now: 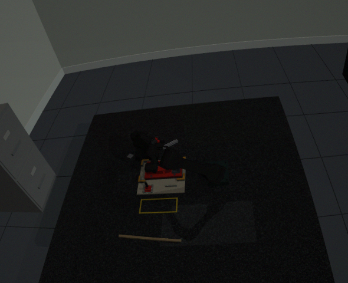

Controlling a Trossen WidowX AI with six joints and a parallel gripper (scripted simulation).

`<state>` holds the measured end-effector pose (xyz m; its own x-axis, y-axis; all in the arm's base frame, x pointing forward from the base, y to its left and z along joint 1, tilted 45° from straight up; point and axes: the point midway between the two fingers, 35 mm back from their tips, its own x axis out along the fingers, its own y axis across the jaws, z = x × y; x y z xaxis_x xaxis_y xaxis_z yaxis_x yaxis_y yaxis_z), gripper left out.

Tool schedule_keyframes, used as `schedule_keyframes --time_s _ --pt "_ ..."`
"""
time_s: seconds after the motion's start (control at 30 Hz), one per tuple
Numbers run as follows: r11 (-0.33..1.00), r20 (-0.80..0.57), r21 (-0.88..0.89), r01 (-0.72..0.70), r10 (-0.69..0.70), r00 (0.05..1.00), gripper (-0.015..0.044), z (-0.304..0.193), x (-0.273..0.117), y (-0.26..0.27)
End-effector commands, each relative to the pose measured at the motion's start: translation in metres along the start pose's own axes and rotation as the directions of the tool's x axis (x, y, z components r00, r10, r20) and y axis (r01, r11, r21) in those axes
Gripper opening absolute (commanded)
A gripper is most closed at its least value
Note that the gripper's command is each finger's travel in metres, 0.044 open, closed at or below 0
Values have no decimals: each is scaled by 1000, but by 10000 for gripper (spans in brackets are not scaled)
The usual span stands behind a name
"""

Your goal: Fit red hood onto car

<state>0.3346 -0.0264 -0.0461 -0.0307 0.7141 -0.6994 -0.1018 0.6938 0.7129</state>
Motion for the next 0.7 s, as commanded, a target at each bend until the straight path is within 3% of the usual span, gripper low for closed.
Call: schedule_keyframes --time_s 0.0,0.07,0.6,0.67 --pt "1000 1 1 -1 1 1000 0 0 0 0" --pt "1000 1 -1 0 0 1000 0 0 -1 0" --pt "1000 0 0 0 0 1000 420 0 0 0" --pt "1000 0 0 0 0 1000 440 0 0 0"
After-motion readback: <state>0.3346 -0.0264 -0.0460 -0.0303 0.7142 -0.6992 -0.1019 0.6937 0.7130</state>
